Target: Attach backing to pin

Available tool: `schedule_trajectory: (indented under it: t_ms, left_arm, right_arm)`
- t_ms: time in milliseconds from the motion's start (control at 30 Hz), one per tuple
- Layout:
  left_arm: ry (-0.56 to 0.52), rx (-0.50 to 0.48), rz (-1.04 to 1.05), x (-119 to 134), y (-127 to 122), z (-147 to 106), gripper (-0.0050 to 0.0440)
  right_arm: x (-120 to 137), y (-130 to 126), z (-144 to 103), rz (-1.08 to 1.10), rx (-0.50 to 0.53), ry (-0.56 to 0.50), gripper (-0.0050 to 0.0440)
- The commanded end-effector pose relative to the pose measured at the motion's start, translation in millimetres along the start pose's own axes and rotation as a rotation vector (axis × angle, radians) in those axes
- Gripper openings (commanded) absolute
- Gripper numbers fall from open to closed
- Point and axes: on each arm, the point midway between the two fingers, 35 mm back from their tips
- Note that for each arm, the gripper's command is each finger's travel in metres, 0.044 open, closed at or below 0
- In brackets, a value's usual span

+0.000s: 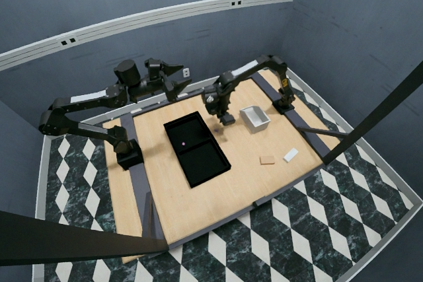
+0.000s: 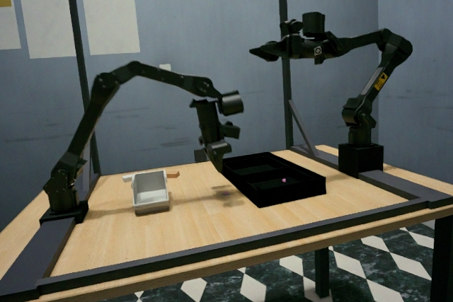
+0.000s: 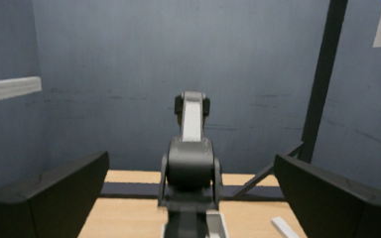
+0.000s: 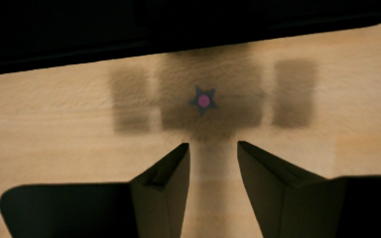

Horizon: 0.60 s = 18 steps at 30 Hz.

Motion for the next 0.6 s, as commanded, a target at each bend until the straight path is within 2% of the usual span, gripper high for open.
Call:
schedule_trajectory:
  t_ms: [0,200,433,567]
  left_arm:
    - [-0.024,0.0,0.021,-1.2,0.5,-4.0,0.044]
    - [-0.038,-0.004,0.02,-7.5,1.6,-4.5,0.044]
    - [-0.03,-0.002,0.018,-5.2,0.9,-3.1,0.044]
    - [-0.03,-0.002,0.018,-5.2,0.9,-3.1,0.044]
  right_arm:
    - [-15.3,5.7,17.9,-0.003,0.021,0.032,0.013]
    - [-18.5,8.7,39.9,-0.009,0.036,0.07,0.013]
    - [-19.3,7.6,43.6,-0.008,0.038,0.076,0.013]
    - [-18.2,5.9,53.7,-0.008,0.04,0.084,0.013]
Point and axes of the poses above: on each arm, the point midway between the two fingers, 35 mm back from their tips, its own z axis out along the fingers, its own y axis across the jaws, x = y × z, and after that the axes turned 14 degrees about z, right-handed
